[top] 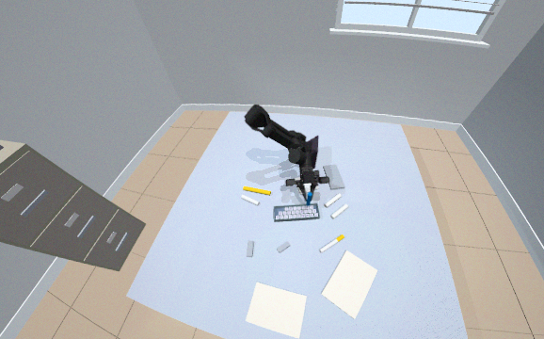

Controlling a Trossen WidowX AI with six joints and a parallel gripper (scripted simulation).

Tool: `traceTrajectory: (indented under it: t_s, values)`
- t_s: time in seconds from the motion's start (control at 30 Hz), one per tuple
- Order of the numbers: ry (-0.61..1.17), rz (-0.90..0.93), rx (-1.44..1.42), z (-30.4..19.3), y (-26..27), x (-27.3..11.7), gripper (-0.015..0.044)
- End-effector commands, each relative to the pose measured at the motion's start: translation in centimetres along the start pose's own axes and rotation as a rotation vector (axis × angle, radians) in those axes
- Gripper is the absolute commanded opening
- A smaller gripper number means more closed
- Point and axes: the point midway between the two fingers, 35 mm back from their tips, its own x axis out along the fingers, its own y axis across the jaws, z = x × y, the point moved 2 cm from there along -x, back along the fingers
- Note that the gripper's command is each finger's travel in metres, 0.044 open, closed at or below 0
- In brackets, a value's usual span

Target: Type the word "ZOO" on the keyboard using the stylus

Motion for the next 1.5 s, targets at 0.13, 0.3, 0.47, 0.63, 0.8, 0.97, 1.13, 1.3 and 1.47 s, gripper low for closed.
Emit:
traceTrajectory:
  t_s: [0.13,0.3,0.47,0.63,0.8,0.97,1.13,1.3,1.47]
  values:
    - [0.002,0.003,-0.005,-0.4,0.0,0.2,0.0081]
    - [0.002,0.003,-0.006,-0.6,0.0,0.3,0.0081]
    - [0.002,0.003,-0.006,-0.8,0.0,0.4,0.0081]
    - [0.002,0.003,-0.006,-0.7,0.0,0.3,0.0081]
    - [0.002,0.003,-0.005,-0.6,0.1,0.3,0.0081]
    - [0.003,0.004,-0.005,-0.1,0.1,0.1,0.0081]
    - [0.003,0.005,-0.004,0.7,0.1,-0.3,0.0081]
    - [0.003,0.005,-0.003,1.6,0.1,-0.7,0.0081]
    - [0.002,0.004,-0.003,2.4,0.1,-1.3,0.0081]
